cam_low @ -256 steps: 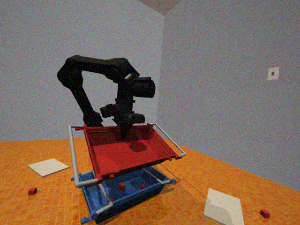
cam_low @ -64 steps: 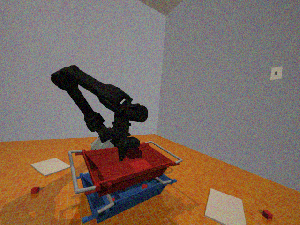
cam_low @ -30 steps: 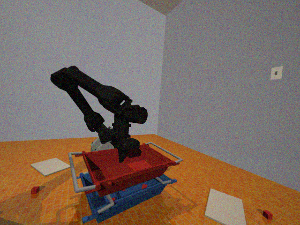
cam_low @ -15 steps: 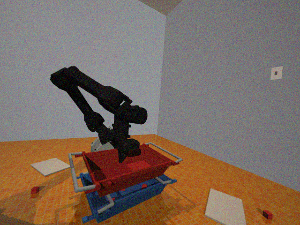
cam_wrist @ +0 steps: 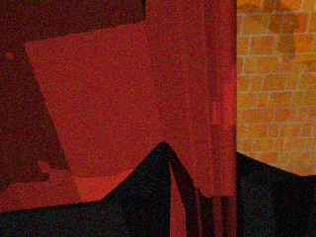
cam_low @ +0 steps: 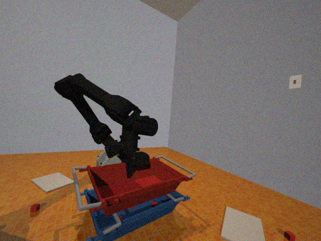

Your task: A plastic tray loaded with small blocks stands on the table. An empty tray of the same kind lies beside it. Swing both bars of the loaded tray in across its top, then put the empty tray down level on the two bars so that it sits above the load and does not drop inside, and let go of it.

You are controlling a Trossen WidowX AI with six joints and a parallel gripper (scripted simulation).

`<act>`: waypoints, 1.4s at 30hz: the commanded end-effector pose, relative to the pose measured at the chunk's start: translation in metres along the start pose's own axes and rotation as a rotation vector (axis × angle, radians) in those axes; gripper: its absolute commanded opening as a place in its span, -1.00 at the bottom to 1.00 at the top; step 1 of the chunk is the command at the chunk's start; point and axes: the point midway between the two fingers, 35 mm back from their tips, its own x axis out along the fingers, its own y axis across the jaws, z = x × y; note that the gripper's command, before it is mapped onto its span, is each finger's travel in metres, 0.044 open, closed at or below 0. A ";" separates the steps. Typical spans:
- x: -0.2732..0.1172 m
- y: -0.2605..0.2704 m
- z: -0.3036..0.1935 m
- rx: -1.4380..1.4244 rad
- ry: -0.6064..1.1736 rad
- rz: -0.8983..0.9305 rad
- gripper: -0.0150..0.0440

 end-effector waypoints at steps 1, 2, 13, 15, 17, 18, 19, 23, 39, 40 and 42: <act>0.005 -0.004 0.003 -0.002 -0.002 -0.024 -0.49; 0.005 -0.004 0.003 -0.002 -0.002 -0.024 -0.49; 0.005 -0.004 0.003 -0.002 -0.002 -0.024 -0.49; 0.005 -0.004 0.003 -0.002 -0.002 -0.024 -0.49; 0.005 -0.004 0.003 -0.002 -0.002 -0.024 -0.49; 0.005 -0.004 0.003 -0.002 -0.002 -0.024 -0.49; 0.005 -0.004 0.003 -0.002 -0.002 -0.024 -0.49; 0.005 -0.004 0.003 -0.002 -0.002 -0.024 -0.49; 0.005 -0.004 0.003 -0.002 -0.002 -0.024 -0.24; 0.005 -0.004 0.003 -0.002 -0.002 -0.024 -0.19; 0.005 -0.004 0.003 -0.002 -0.002 -0.024 -0.09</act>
